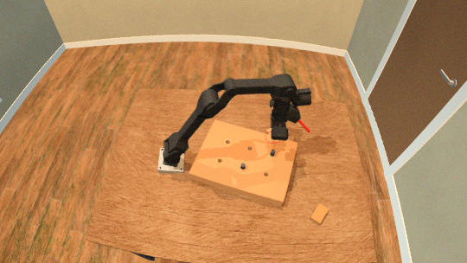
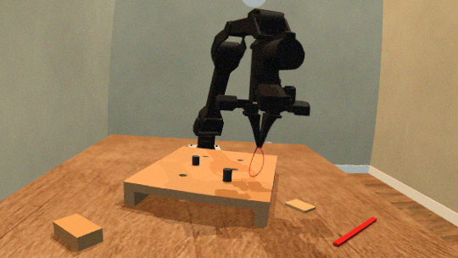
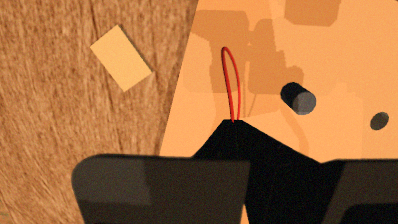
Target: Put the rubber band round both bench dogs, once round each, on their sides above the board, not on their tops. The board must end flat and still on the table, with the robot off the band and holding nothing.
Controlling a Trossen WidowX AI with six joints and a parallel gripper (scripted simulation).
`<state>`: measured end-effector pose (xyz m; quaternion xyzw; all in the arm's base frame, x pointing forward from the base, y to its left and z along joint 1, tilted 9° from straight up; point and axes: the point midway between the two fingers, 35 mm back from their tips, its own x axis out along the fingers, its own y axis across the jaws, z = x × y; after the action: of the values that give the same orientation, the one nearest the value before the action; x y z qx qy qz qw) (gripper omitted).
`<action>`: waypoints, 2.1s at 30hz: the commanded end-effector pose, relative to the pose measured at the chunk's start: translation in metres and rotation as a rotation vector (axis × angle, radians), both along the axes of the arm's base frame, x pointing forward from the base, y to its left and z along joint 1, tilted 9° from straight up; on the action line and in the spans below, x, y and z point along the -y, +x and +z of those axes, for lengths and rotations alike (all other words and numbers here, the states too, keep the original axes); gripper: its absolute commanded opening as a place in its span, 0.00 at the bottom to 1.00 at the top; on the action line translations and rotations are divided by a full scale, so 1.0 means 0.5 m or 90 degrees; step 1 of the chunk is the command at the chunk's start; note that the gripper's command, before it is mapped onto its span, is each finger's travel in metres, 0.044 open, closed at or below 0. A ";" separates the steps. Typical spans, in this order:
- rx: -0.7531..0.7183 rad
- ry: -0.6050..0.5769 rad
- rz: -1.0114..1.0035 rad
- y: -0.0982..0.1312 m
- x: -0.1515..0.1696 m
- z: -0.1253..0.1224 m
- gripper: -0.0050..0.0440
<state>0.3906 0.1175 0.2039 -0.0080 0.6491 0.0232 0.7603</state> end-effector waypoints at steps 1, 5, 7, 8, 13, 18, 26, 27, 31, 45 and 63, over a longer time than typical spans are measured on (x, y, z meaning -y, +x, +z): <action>0.017 0.006 0.002 -0.002 0.013 0.012 0.00; 0.016 0.006 0.002 0.000 0.024 0.001 0.00; 0.016 0.005 0.002 0.002 0.030 -0.005 0.00; 0.016 0.005 0.002 0.002 0.032 -0.008 0.00; 0.015 0.005 0.002 0.003 0.041 -0.016 0.00; 0.014 0.004 0.002 0.005 0.054 -0.030 0.00; 0.013 0.004 0.003 0.006 0.075 -0.051 0.00; 0.013 0.004 0.003 0.006 0.075 -0.051 0.00; 0.017 0.006 0.005 0.004 0.079 -0.050 0.00; 0.012 0.004 0.005 0.006 0.106 -0.057 0.00; 0.014 0.003 0.006 0.010 0.145 -0.056 0.00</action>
<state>0.3964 0.0466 0.1656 -0.0092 0.6515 0.0244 0.7582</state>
